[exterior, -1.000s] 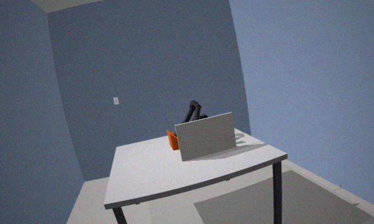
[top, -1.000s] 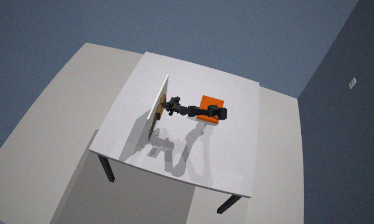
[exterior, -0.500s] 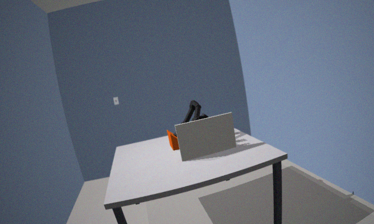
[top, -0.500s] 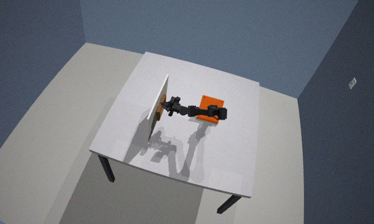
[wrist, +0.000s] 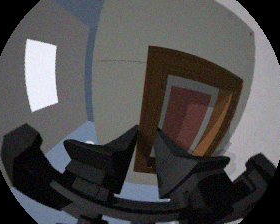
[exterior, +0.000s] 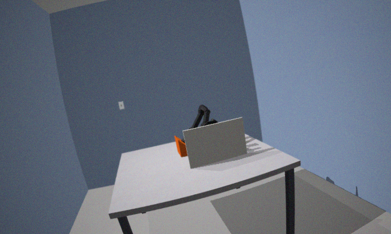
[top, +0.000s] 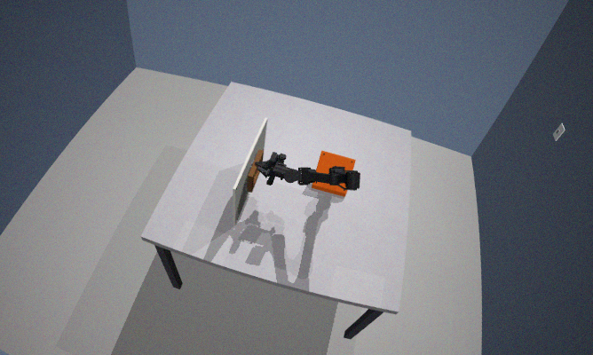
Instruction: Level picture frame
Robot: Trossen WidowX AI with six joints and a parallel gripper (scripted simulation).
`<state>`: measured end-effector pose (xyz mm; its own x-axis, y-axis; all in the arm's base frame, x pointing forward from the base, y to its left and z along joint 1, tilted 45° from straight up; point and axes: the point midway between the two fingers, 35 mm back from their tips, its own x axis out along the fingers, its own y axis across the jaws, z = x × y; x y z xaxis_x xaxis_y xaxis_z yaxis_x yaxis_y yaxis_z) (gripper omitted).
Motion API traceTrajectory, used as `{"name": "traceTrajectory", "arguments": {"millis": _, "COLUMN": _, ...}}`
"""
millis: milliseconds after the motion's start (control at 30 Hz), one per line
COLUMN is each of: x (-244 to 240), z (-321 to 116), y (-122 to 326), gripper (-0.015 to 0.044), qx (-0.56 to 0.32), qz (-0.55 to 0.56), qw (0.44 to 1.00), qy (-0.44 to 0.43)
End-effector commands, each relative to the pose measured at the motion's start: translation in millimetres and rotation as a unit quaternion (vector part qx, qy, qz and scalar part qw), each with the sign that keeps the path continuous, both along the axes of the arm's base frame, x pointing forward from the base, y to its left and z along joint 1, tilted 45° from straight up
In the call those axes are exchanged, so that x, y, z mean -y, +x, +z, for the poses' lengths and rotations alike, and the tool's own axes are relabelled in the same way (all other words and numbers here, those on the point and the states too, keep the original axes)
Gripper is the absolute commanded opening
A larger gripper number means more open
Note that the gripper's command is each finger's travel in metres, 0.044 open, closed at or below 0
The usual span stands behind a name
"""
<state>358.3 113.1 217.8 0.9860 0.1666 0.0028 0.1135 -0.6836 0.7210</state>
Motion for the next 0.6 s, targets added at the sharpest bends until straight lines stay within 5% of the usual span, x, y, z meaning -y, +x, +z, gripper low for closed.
{"name": "traceTrajectory", "arguments": {"millis": 0, "x": -0.2, "z": 0.0, "y": -0.1, "gripper": 0.0000, "qx": -0.001, "qz": 0.001, "qw": 1.000, "qy": 0.010}}
{"name": "traceTrajectory", "arguments": {"millis": 100, "x": -0.1, "z": 0.0, "y": -0.1, "gripper": 0.0000, "qx": -0.004, "qz": 0.001, "qw": 1.000, "qy": 0.023}}
{"name": "traceTrajectory", "arguments": {"millis": 433, "x": 0.1, "z": 0.0, "y": 0.0, "gripper": 0.0260, "qx": -0.002, "qz": 0.000, "qw": 1.000, "qy": 0.010}}
{"name": "traceTrajectory", "arguments": {"millis": 567, "x": 0.1, "z": 0.4, "y": -1.5, "gripper": 0.0260, "qx": -0.001, "qz": 0.000, "qw": 1.000, "qy": 0.007}}
